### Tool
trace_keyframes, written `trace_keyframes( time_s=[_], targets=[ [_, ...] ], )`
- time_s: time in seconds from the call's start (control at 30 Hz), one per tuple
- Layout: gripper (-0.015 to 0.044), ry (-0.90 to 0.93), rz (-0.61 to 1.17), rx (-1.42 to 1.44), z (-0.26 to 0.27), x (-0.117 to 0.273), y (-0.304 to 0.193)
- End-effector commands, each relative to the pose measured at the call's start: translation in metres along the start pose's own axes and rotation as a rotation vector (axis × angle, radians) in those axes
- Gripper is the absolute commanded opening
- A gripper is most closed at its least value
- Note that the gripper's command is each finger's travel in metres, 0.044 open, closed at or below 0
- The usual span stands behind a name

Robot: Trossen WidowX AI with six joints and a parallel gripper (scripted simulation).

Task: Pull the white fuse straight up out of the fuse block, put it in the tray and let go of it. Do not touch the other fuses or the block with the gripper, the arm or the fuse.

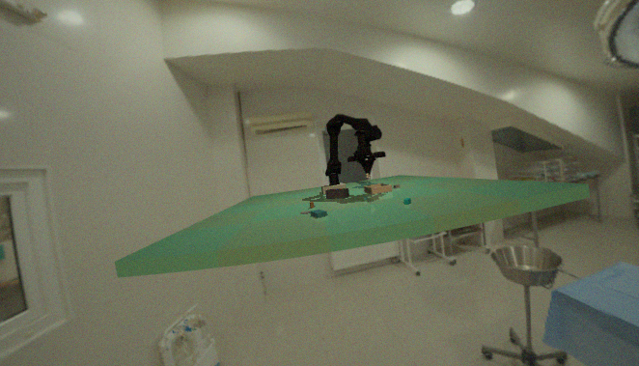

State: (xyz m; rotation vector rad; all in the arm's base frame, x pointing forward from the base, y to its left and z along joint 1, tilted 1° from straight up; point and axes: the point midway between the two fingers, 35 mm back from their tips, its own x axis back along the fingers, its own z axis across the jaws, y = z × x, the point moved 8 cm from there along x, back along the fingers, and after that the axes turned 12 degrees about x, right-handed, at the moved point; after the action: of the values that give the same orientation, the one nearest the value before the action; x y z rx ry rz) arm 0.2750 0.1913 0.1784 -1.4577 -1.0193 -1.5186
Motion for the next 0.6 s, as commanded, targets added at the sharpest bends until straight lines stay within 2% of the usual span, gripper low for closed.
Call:
trace_keyframes(
  time_s=[0.0, 0.57],
  targets=[
    [0.0000, 0.006, 0.001, -0.004, 0.018, 0.001, -0.016],
    [0.0000, 0.007, 0.002, -0.004, 0.029, -0.014, -0.027]
  ],
)
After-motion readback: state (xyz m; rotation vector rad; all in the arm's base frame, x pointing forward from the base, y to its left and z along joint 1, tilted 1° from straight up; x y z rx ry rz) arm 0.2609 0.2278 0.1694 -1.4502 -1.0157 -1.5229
